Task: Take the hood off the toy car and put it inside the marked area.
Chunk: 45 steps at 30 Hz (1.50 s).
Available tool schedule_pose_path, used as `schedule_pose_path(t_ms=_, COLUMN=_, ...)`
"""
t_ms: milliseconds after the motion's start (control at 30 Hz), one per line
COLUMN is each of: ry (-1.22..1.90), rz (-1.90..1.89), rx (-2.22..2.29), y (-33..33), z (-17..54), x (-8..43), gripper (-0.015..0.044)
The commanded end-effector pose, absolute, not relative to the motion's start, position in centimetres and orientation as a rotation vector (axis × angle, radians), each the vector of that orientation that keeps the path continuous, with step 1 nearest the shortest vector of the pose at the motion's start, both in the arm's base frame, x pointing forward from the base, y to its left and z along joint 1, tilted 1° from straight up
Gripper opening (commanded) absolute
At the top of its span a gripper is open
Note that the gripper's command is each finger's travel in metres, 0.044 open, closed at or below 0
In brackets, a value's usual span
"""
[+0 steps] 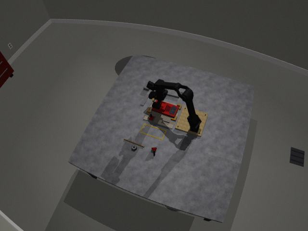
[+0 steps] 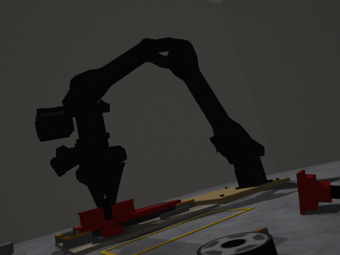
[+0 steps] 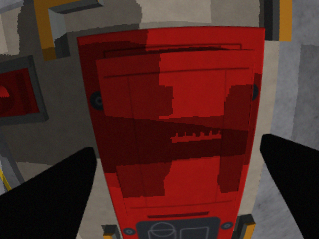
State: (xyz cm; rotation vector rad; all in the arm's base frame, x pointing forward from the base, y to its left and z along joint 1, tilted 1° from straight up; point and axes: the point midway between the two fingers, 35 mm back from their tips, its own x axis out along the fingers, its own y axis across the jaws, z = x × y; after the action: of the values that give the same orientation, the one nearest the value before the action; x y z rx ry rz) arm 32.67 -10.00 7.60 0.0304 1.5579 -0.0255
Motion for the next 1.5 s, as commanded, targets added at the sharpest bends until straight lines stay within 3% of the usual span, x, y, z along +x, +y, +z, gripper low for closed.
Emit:
schedule_pose_path(t_ms=0, ry=1.558, rz=-0.031, rx=0.03, y=-10.0, z=7.4, x=32.7, gripper=0.044)
schedule_pose_path(t_ms=833, ry=1.559, rz=-0.031, rx=0.03, y=-10.0, z=6.1, x=32.7, gripper=0.044)
schedule_pose_path(t_ms=967, ry=1.558, rz=-0.026, rx=0.03, y=-10.0, z=6.3, x=32.7, gripper=0.0335)
schedule_pose_path(t_ms=1267, ry=1.558, rz=-0.026, rx=0.03, y=-10.0, z=6.3, x=32.7, gripper=0.0275)
schedule_pose_path(t_ms=1467, ry=1.558, rz=-0.025, rx=0.03, y=-10.0, z=6.5, x=32.7, gripper=0.0117)
